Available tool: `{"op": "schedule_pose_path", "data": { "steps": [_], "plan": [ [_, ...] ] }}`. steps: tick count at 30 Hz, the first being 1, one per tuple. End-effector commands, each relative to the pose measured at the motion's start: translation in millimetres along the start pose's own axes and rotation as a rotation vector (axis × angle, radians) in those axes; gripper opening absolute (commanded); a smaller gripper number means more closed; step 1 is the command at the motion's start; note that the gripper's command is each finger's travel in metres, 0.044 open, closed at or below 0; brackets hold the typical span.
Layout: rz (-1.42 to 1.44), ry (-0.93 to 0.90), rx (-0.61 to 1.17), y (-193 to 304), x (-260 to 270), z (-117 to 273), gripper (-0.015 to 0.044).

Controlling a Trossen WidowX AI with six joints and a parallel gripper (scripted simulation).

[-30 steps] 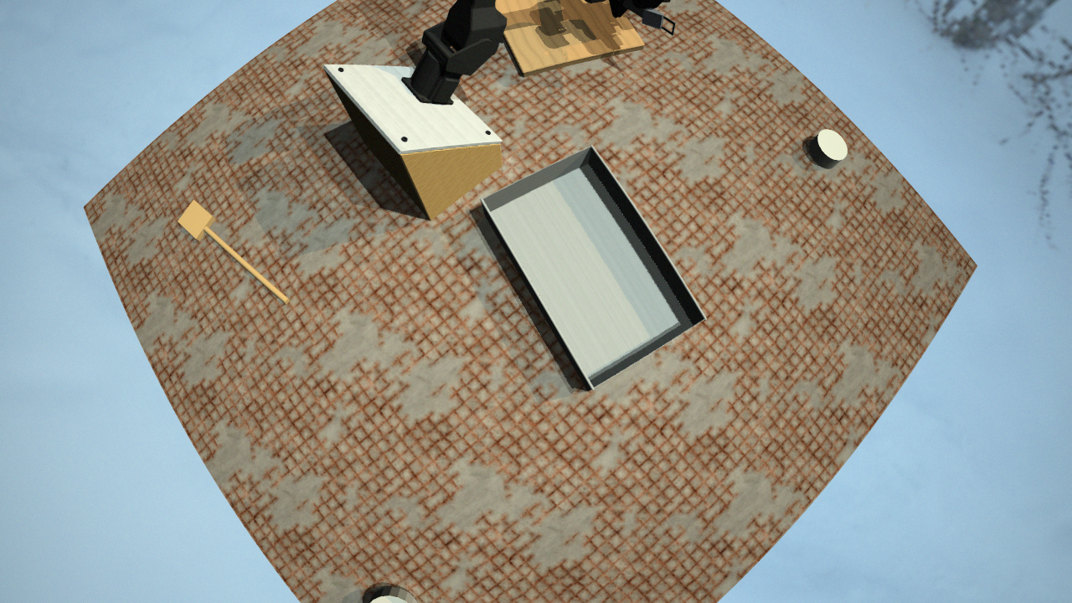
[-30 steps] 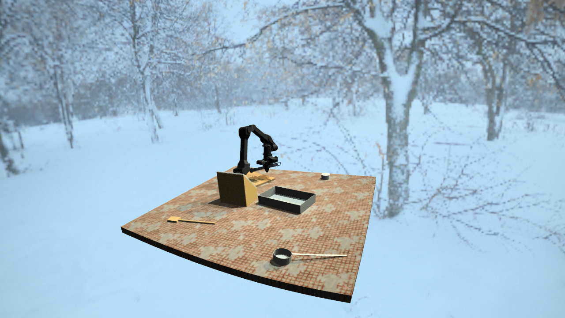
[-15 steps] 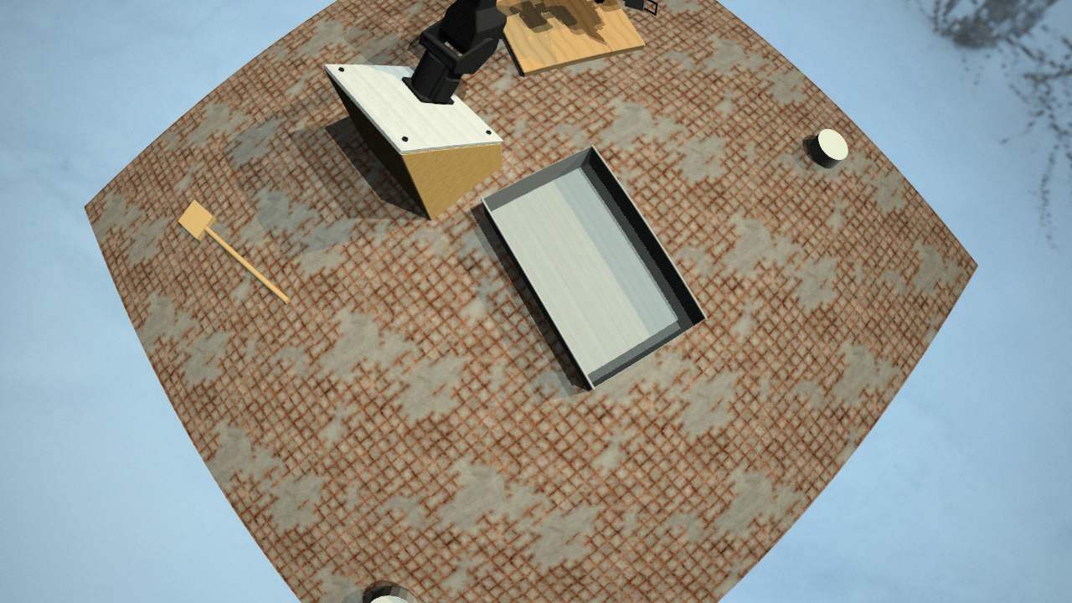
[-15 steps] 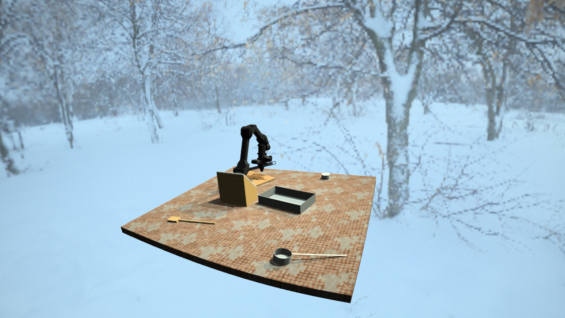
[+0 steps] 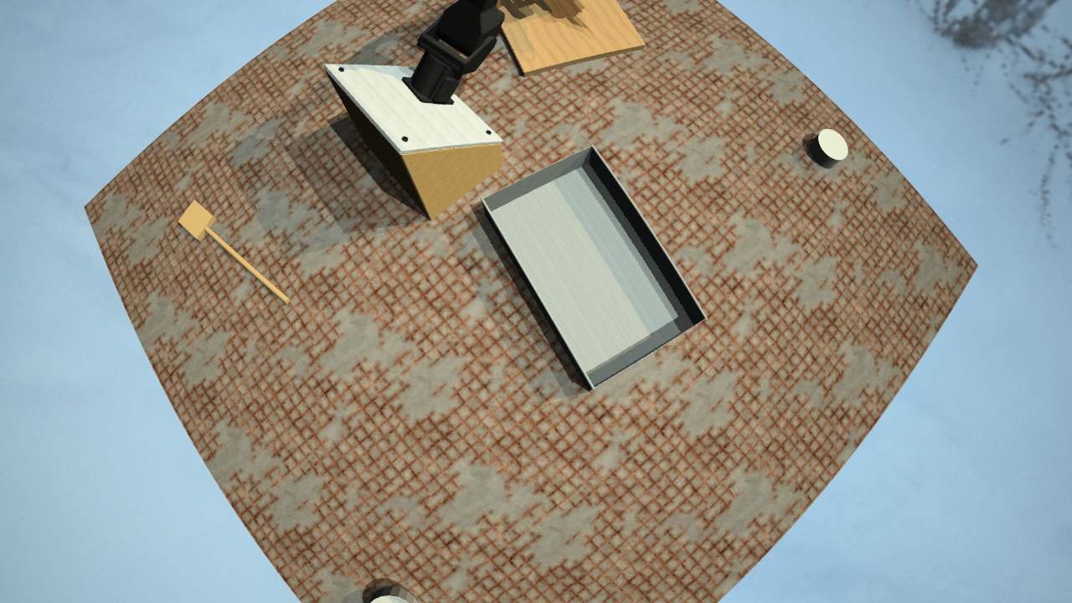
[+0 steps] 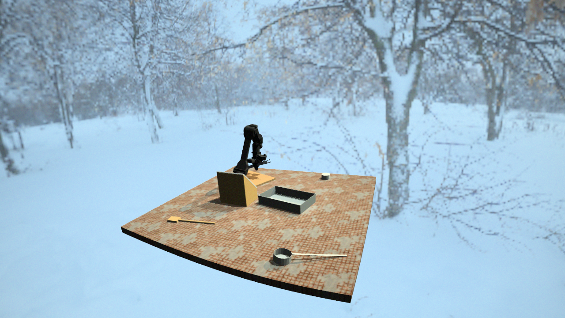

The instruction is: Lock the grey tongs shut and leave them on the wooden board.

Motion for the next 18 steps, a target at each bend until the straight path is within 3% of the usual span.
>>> {"op": "schedule_pose_path", "data": {
  "steps": [1, 18],
  "plan": [
    [0.005, -0.013, 0.001, 9, -5, 5, -0.0150],
    [0.037, -0.074, 0.019, 48, -26, 23, -0.0150]
  ]
}}
Point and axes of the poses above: the point midway between the two fingers, 35 mm back from their tips, its own z axis back along the fingers, its own x axis across the jaws, y = z × x, the point moved 2 cm from there along z, back along the fingers, and after that the axes turned 2 degrees about -z, right-handed, at the moved point
